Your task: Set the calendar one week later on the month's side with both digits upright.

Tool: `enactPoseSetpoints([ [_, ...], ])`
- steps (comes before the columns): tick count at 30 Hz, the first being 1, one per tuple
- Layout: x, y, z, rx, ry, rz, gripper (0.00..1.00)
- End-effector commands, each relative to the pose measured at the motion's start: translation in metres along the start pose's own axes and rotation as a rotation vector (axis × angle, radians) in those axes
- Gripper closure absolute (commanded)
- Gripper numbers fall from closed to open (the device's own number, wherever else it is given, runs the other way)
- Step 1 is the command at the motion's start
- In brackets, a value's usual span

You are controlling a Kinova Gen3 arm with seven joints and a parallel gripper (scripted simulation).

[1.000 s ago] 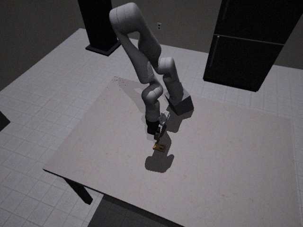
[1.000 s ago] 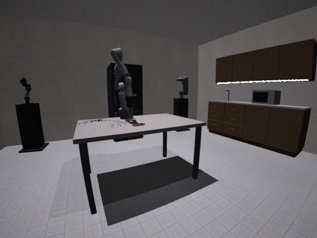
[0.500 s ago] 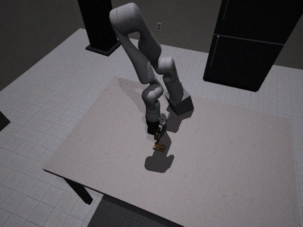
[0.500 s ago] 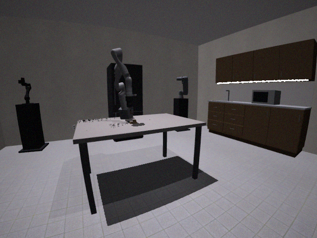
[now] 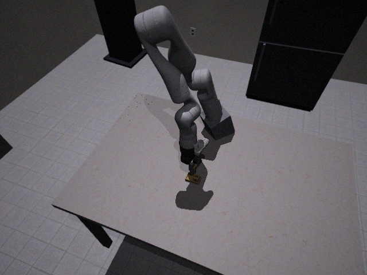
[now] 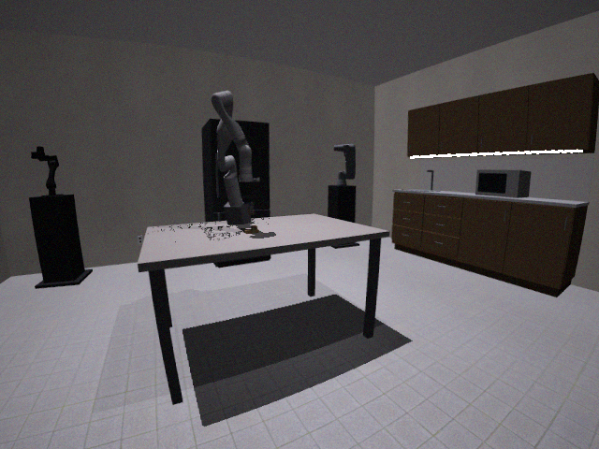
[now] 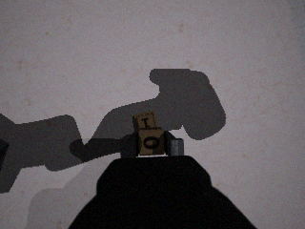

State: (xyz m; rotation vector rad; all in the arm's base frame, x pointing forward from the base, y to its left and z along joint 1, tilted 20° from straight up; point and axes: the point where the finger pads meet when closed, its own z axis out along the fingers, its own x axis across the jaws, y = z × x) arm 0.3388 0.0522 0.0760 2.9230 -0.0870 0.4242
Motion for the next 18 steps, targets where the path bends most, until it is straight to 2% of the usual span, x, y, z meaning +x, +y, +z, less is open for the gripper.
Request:
enactPoseSetpoints([
  [1, -0.001, -0.006, 0.0, 0.003, -0.002, 0.027, 0.43],
  [18, -0.003, -0.041, 0.004, 0.004, -0.014, 0.413, 0.43],
])
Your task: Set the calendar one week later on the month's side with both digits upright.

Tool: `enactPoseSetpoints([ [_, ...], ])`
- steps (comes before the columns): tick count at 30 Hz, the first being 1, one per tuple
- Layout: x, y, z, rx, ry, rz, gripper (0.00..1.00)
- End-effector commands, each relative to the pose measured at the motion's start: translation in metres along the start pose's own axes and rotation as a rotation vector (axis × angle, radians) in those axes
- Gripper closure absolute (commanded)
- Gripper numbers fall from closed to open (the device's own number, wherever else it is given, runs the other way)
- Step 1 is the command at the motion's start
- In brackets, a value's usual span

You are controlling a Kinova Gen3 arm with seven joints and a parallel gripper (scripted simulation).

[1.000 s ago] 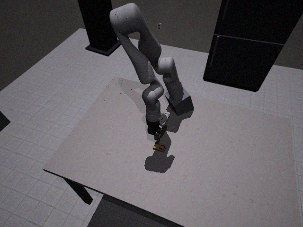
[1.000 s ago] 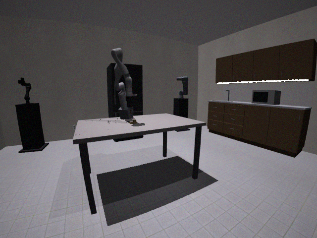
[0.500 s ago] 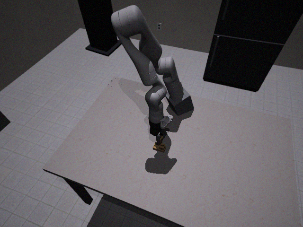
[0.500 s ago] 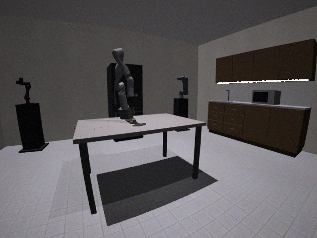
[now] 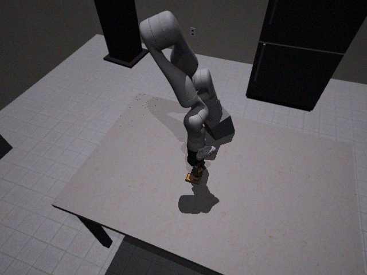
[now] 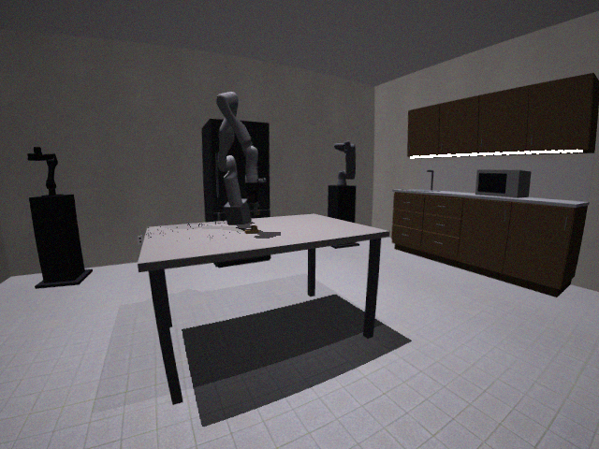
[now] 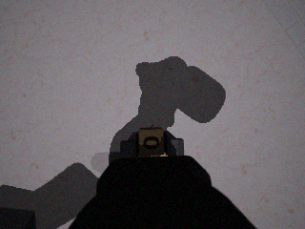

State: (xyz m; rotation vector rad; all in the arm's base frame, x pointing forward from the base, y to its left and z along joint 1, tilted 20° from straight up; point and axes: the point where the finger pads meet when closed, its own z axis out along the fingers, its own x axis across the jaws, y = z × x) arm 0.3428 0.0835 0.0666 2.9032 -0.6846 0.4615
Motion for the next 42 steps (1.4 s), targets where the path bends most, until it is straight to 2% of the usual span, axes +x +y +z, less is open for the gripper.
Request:
enactPoseSetpoints([
  [1, -0.007, -0.008, 0.001, 0.002, -0.003, 0.04, 0.43],
  [12, -0.021, -0.03, 0.003, -0.001, -0.002, 0.374, 0.43],
  [14, -0.021, -0.03, 0.003, -0.001, -0.002, 0.374, 0.43],
  [27, -0.037, -0.047, 0.004, 0.001, 0.008, 0.715, 0.43],
  [42, -0.047, -0.055, 0.004, 0.008, 0.017, 0.919, 0.43],
])
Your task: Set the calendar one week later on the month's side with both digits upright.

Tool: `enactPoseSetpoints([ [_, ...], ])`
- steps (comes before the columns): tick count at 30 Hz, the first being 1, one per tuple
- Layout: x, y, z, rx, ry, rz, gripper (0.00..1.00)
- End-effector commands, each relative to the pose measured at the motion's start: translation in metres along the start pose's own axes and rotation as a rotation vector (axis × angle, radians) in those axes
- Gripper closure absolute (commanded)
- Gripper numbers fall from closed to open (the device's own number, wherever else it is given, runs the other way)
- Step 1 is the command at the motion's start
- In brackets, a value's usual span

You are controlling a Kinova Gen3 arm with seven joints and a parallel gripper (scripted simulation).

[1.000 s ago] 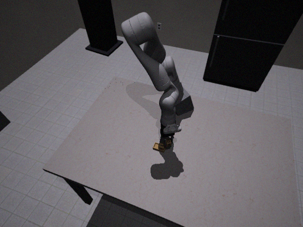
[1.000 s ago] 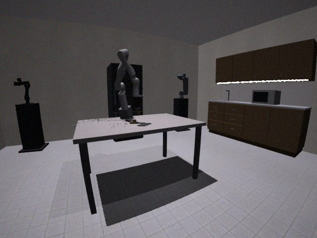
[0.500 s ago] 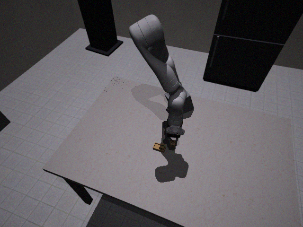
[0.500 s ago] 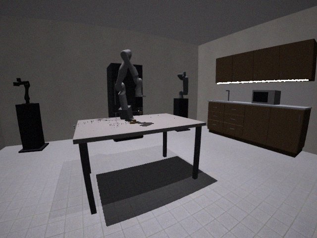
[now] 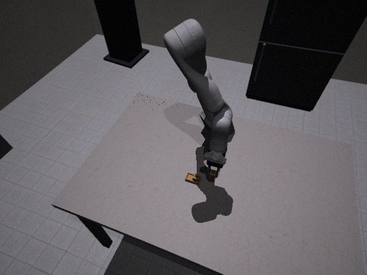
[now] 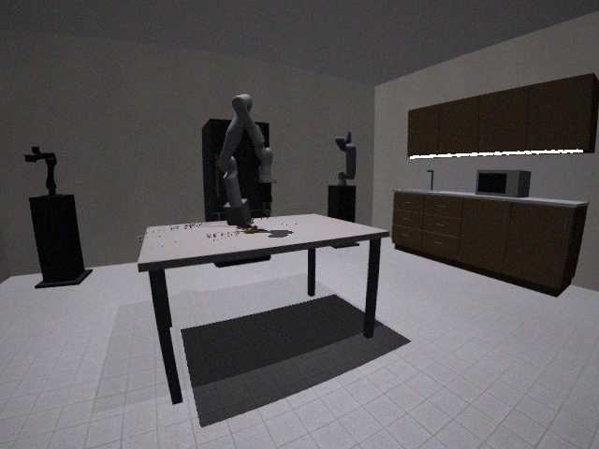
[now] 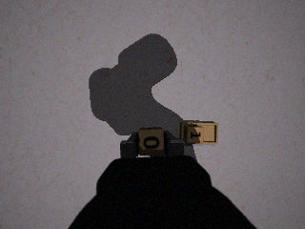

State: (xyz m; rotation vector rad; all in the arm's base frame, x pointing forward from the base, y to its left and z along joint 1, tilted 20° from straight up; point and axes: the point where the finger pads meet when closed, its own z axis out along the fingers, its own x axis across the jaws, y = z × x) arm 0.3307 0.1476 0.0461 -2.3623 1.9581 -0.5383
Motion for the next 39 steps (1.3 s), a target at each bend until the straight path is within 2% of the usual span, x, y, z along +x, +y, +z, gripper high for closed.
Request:
enactPoseSetpoints([
  [1, -0.0052, 0.0016, -0.0005, 0.002, -0.001, 0.007, 0.43],
  [39, -0.0081, 0.0025, 0.0032, 0.005, 0.0, 0.054, 0.43],
])
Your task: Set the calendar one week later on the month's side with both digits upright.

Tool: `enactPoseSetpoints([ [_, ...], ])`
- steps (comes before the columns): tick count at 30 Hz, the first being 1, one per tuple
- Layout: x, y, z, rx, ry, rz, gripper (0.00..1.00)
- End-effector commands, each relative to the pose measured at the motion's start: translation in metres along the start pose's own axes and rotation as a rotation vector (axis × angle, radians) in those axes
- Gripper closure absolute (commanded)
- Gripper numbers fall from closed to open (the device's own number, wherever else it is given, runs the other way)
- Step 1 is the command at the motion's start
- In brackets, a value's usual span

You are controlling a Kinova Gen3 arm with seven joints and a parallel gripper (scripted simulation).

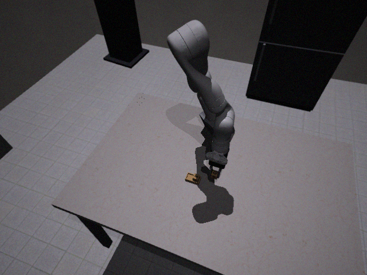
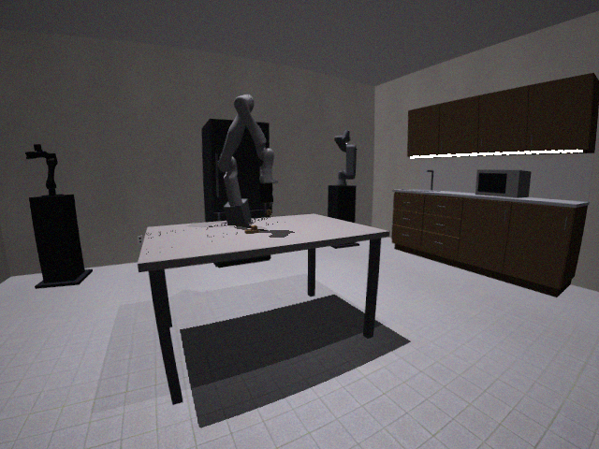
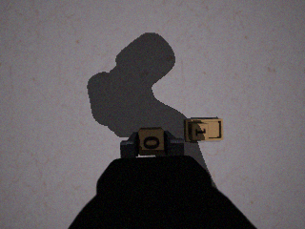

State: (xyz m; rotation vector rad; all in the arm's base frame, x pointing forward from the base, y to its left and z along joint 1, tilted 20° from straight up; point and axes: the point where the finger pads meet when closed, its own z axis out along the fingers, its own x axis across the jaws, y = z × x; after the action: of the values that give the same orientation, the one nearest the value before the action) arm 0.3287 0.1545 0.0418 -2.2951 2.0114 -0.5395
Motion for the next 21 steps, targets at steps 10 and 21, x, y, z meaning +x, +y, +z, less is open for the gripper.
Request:
enactPoseSetpoints([
  [10, 0.0, 0.001, 0.02, -0.002, 0.002, -0.002, 0.43],
  [21, 0.0, 0.002, 0.047, -0.002, 0.001, -0.002, 0.43],
])
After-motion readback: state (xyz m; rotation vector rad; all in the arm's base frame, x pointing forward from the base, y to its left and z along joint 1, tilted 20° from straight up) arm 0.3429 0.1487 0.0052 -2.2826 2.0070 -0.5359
